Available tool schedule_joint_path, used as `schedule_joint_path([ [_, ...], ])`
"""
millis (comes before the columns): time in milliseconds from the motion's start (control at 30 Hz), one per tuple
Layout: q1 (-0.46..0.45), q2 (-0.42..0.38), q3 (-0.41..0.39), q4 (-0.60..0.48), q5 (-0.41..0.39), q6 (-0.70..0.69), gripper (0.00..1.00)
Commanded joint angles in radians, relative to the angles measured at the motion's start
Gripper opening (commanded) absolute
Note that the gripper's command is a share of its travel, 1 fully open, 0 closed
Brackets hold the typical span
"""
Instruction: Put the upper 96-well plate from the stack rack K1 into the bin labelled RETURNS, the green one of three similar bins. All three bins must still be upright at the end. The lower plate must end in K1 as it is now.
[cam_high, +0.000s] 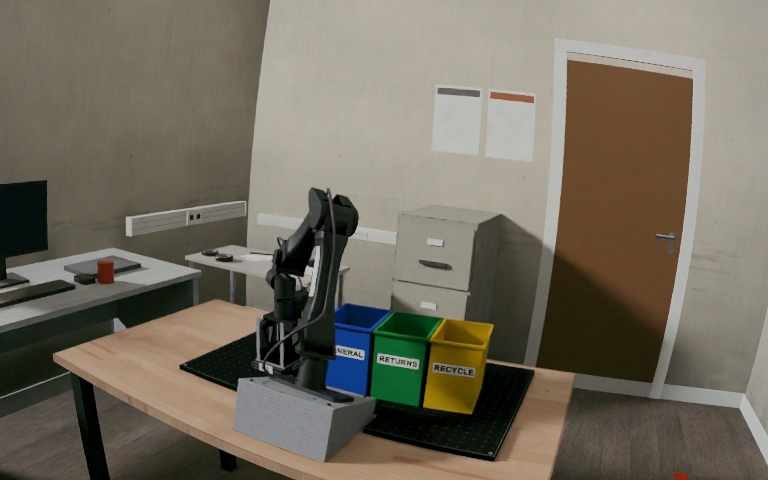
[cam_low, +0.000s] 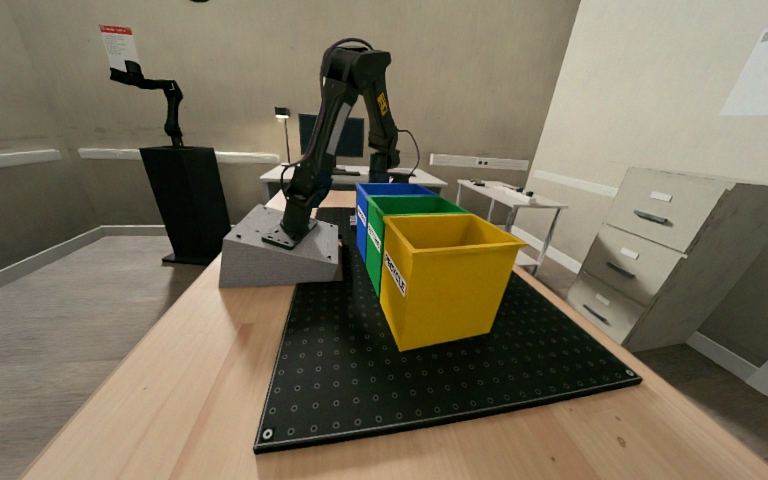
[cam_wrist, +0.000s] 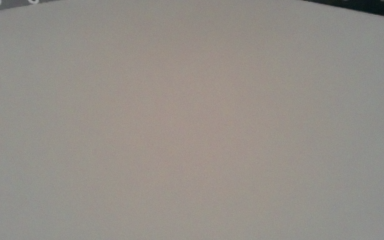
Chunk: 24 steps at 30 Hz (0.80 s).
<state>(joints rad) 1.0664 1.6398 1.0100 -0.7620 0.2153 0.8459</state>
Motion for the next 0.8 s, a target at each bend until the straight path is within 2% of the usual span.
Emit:
schedule_joint_path([
  [0, 0.000, 0.019, -0.020, 0.043, 0.014, 0.000, 1.00],
  [733, 0.000, 0.019, -0.020, 0.043, 0.014, 0.000, 1.00],
  [767, 0.000, 0.019, -0.020, 0.043, 0.014, 0.000, 0.00],
])
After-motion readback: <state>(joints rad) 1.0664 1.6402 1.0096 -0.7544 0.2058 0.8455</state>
